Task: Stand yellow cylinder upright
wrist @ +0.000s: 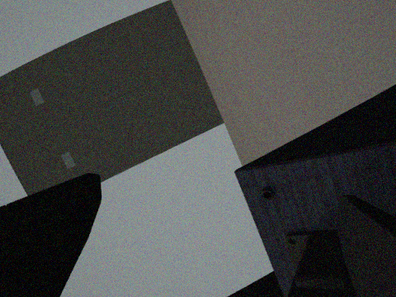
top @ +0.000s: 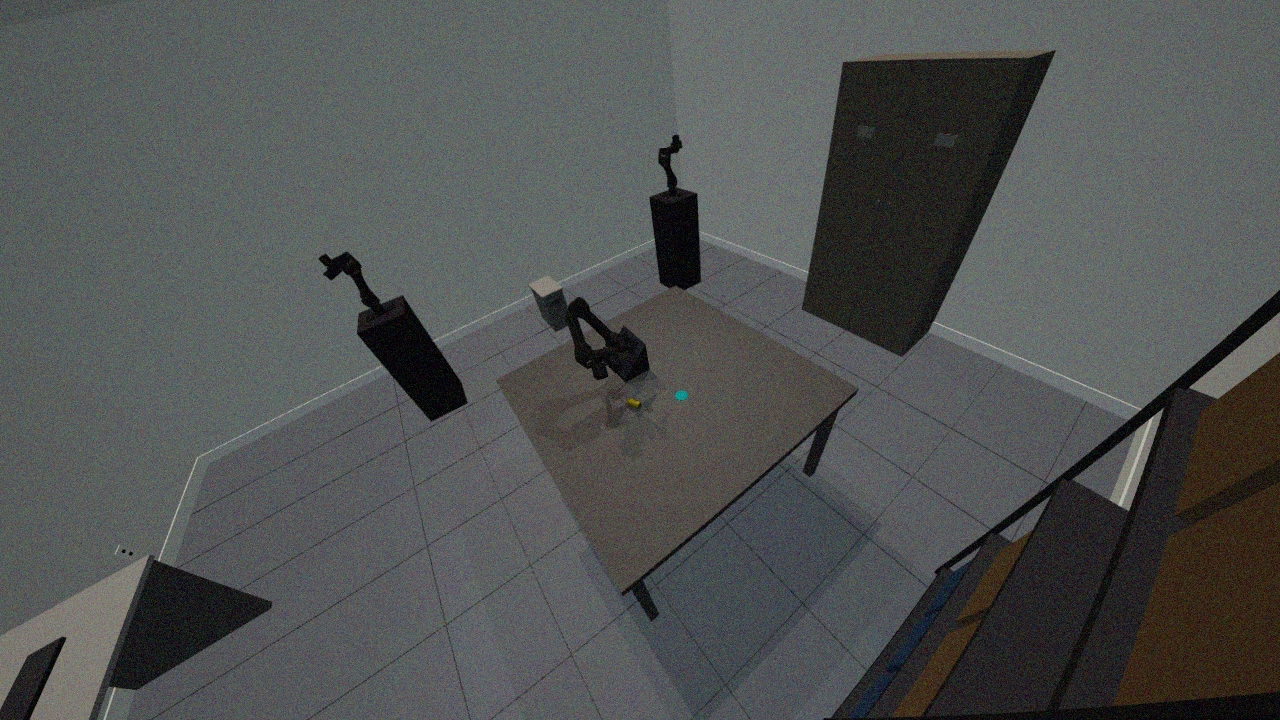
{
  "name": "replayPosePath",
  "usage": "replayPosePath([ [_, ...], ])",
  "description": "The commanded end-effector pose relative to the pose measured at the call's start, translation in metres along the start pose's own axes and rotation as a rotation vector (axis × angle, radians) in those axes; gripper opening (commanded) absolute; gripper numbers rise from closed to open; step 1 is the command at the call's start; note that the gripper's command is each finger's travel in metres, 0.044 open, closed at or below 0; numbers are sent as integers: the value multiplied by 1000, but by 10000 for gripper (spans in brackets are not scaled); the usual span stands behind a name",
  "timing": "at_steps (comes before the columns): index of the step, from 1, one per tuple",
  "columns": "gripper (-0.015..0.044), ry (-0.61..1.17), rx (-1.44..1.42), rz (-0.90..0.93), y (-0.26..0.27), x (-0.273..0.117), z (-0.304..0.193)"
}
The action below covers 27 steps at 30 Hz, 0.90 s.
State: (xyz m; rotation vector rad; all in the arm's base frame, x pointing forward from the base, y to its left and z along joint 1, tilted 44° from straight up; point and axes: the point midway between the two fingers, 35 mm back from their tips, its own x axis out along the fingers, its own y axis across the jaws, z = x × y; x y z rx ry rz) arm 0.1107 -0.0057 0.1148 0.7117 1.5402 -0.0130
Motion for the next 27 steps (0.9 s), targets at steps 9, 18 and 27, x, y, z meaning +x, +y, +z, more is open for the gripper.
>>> replayPosePath([
  [9, 309, 106, -415, -534, -29, -9, 61],
  [18, 309, 32, -787, -1200, 1, -32, 160],
  [27, 309, 18, -811, -1247, 5, -32, 168],
])
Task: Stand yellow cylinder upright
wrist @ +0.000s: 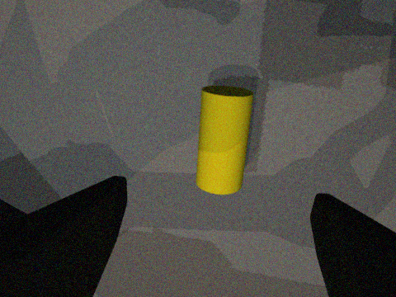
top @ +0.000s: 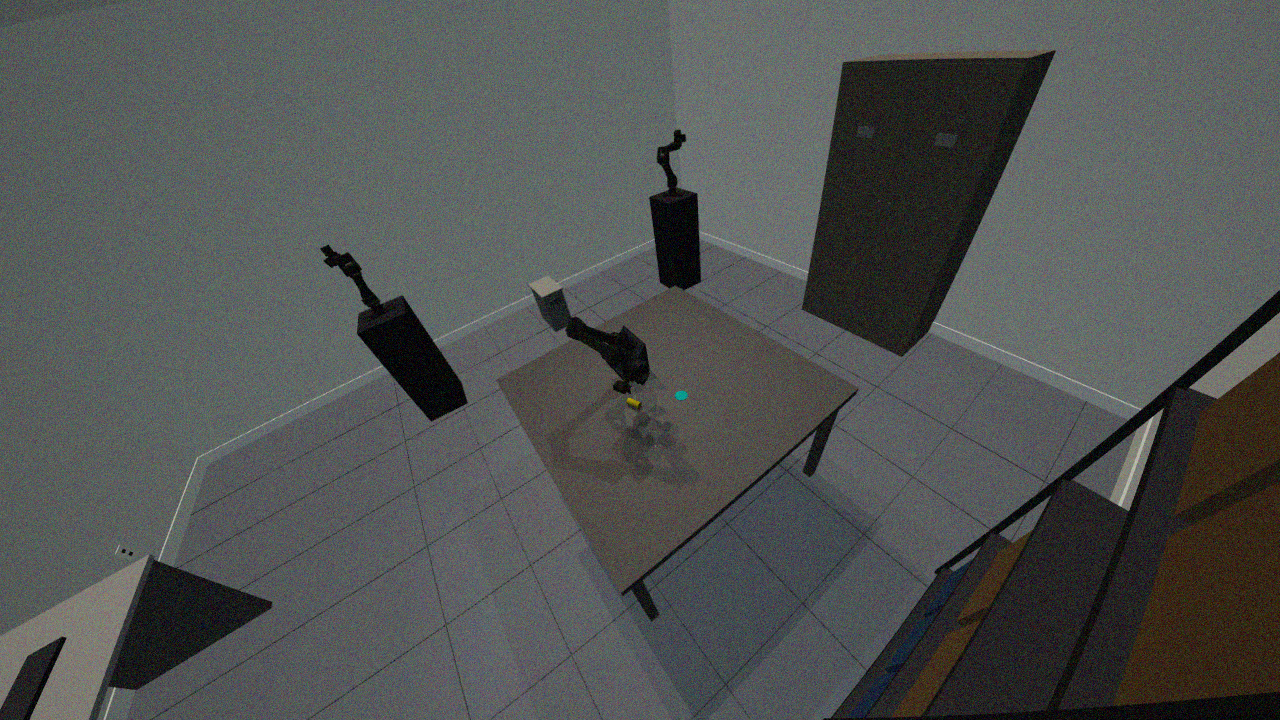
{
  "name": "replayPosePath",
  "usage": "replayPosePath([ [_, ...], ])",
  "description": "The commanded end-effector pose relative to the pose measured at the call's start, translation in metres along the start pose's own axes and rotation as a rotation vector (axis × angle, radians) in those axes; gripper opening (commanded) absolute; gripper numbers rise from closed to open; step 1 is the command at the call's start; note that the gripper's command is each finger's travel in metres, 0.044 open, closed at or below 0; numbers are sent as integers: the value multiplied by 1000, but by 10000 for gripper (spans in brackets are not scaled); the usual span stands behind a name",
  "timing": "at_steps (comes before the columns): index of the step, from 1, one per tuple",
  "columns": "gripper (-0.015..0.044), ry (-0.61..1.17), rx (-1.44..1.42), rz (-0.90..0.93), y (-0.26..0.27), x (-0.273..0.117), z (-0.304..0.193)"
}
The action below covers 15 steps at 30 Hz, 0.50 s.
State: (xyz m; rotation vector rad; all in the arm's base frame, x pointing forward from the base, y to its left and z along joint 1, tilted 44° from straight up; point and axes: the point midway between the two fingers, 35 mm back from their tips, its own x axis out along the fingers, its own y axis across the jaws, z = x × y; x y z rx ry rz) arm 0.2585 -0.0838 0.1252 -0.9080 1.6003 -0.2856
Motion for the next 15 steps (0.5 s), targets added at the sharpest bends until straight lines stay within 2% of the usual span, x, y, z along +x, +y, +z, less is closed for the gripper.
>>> replayPosePath([
  [1, 309, 1, -8, -14, -2, 10, 4],
  [6, 309, 0, -7, -15, -4, 87, 5],
  [8, 309, 3, -8, -21, -5, 107, 1],
  [13, 309, 4, -8, -22, -5, 109, 0],
  [15, 257, 4, -8, -22, -5, 109, 0],
])
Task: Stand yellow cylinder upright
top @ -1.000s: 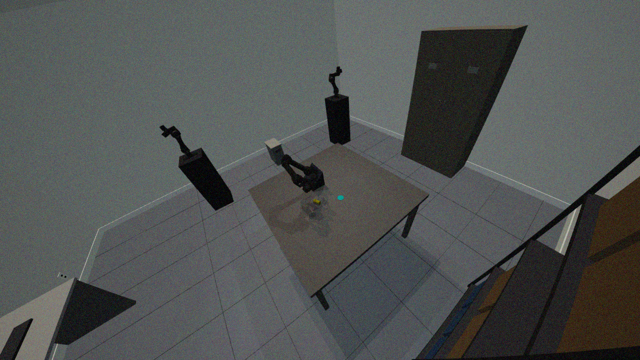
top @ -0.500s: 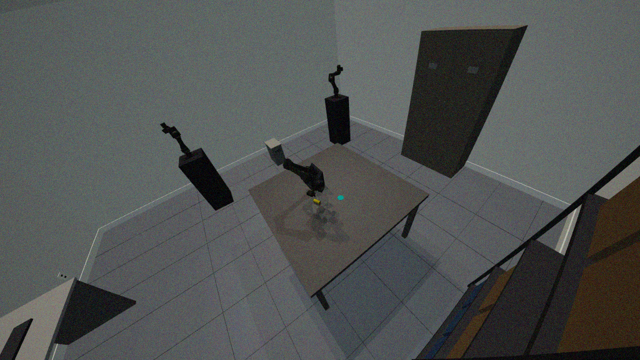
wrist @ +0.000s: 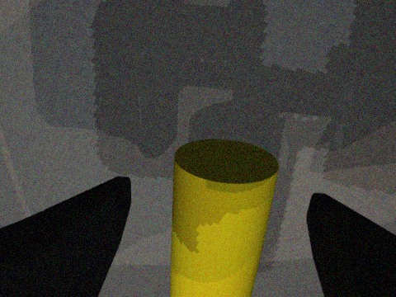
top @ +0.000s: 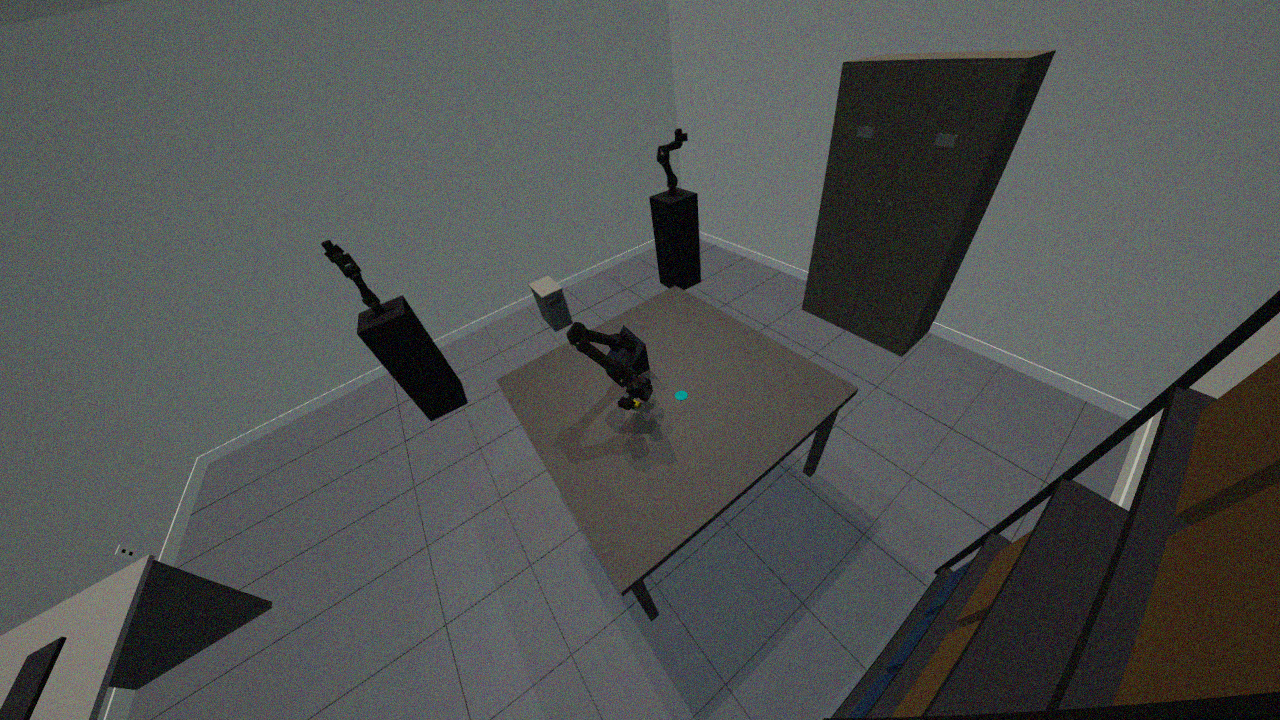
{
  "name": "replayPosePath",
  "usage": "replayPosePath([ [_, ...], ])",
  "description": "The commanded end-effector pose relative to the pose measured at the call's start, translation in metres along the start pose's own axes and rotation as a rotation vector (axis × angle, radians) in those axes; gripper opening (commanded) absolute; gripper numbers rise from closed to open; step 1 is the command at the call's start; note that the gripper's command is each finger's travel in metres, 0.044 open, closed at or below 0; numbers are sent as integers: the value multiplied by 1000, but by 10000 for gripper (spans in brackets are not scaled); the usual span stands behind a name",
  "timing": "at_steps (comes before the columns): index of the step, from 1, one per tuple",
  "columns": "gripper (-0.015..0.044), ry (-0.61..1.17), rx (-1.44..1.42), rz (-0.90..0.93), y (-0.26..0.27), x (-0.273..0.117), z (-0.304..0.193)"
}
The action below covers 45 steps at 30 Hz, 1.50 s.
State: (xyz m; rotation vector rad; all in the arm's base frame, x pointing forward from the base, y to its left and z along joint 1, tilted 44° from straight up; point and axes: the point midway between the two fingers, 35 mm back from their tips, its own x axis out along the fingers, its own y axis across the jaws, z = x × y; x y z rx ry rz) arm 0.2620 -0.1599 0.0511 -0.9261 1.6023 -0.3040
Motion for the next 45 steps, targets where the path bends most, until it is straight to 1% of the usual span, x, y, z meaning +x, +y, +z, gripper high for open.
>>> replayPosePath([
  [1, 231, -7, -6, -2, 0, 3, 1],
  [6, 105, -7, -6, -2, 0, 3, 1],
  [16, 105, -6, -3, 7, 0, -6, 2],
  [45, 105, -9, -5, 9, 1, -91, 4],
])
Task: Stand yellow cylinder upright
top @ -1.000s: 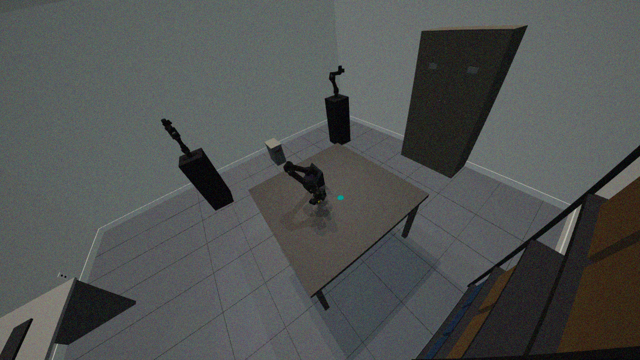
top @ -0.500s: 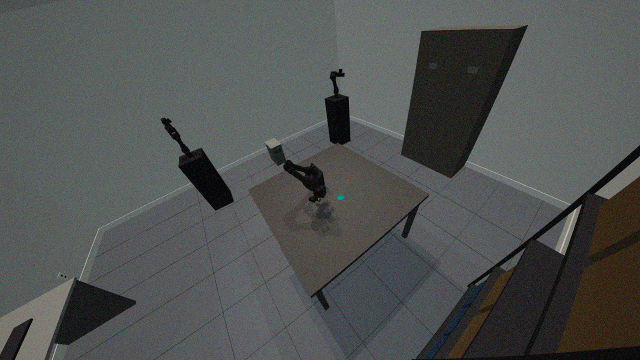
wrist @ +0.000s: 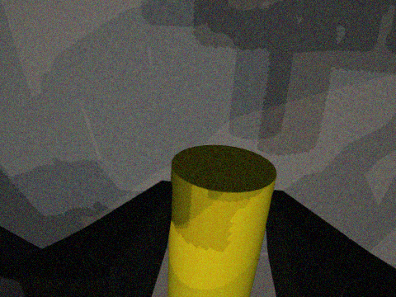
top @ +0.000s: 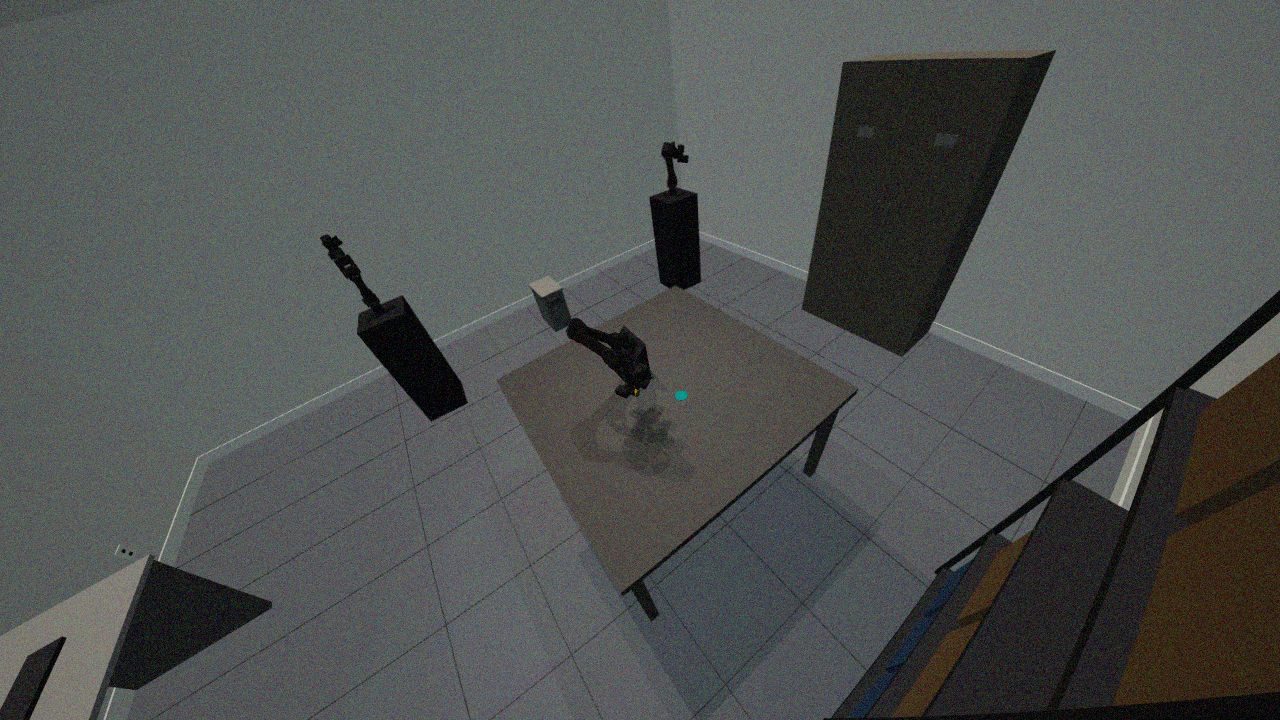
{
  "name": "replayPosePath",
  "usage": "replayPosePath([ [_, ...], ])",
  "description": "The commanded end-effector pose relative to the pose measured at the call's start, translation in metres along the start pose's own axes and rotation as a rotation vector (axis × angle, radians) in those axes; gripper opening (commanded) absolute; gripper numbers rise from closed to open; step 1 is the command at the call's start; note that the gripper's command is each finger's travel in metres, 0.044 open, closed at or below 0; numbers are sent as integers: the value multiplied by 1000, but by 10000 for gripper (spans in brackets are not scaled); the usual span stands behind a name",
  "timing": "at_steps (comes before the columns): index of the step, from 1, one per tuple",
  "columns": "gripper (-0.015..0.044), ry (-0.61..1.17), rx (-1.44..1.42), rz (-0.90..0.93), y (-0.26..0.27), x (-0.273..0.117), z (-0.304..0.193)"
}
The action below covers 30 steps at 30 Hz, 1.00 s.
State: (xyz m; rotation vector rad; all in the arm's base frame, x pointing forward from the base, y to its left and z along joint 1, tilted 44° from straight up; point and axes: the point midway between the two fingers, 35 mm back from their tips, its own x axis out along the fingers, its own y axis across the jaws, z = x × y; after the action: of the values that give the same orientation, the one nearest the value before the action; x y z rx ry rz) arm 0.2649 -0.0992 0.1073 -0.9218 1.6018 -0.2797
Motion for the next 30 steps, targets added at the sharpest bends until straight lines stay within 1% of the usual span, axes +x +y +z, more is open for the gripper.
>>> replayPosePath([
  [1, 105, 2, 5, -8, -1, -12, -2],
  [5, 105, 2, 5, -11, -1, -22, -4],
  [10, 105, 1, -3, -12, 0, -25, -3],
  [30, 105, -10, -237, 2, 29, -33, 49],
])
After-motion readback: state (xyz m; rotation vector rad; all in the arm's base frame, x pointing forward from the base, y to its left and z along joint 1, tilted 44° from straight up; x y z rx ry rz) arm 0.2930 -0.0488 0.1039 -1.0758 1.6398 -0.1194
